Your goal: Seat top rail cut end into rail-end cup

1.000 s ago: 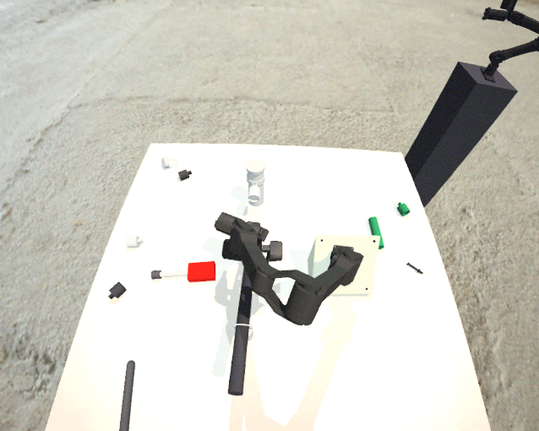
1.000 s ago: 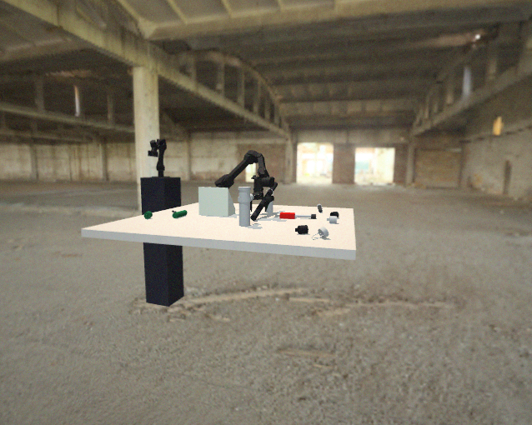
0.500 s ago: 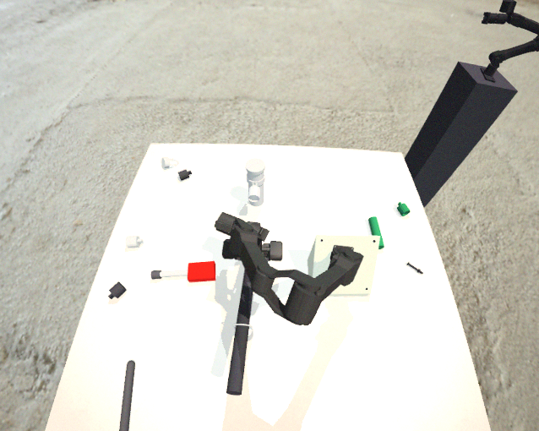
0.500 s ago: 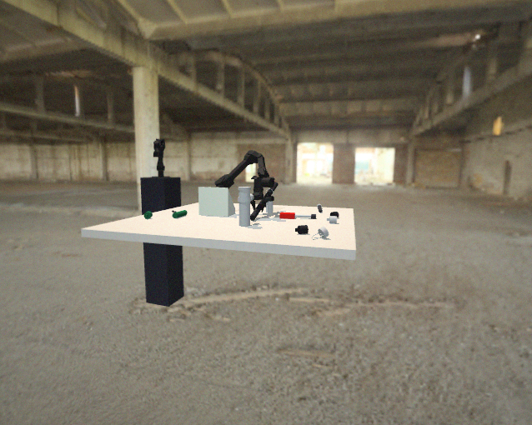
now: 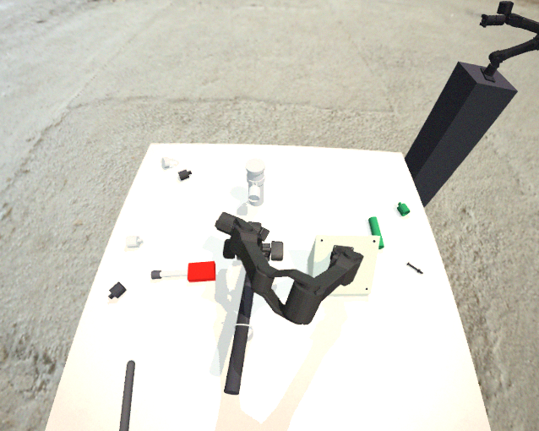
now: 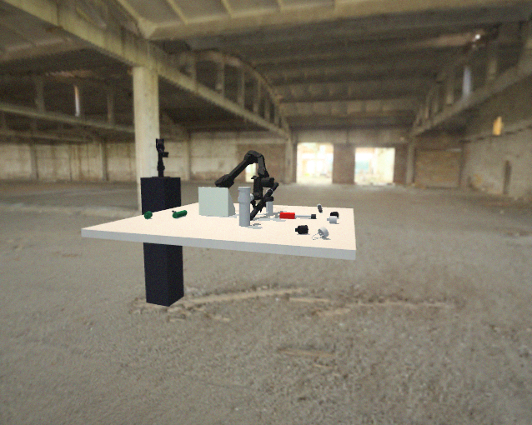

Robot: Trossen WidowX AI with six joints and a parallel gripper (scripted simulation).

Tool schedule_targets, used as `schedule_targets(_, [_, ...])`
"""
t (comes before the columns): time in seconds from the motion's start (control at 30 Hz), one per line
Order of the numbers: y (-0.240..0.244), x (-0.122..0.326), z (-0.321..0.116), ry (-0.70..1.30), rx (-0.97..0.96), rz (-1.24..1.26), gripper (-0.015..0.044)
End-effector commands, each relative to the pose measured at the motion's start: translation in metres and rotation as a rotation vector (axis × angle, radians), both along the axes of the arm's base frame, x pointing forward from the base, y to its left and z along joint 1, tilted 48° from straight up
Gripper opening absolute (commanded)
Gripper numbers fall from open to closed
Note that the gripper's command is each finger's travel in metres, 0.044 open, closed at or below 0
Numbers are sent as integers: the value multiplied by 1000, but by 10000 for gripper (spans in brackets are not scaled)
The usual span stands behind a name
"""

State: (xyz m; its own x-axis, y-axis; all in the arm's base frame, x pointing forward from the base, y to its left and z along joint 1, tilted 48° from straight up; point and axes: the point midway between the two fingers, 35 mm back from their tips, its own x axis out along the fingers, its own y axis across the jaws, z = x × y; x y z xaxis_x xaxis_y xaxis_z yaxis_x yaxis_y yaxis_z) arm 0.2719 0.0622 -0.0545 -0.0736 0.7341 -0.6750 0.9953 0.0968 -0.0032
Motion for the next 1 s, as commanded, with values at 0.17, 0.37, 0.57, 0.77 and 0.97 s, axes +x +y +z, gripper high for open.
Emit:
schedule_targets(0.17, [-23, 9, 10, -28, -87, 8, 0])
schedule_targets(0.37, [-61, 17, 27, -58, -253, 26, 0])
schedule_targets(0.57, [-78, 19, 35, -64, -321, 32, 0])
schedule_targets(0.77, [-76, 18, 34, -60, -316, 32, 0])
schedule_targets(0.97, [-72, 16, 32, -48, -301, 32, 0])
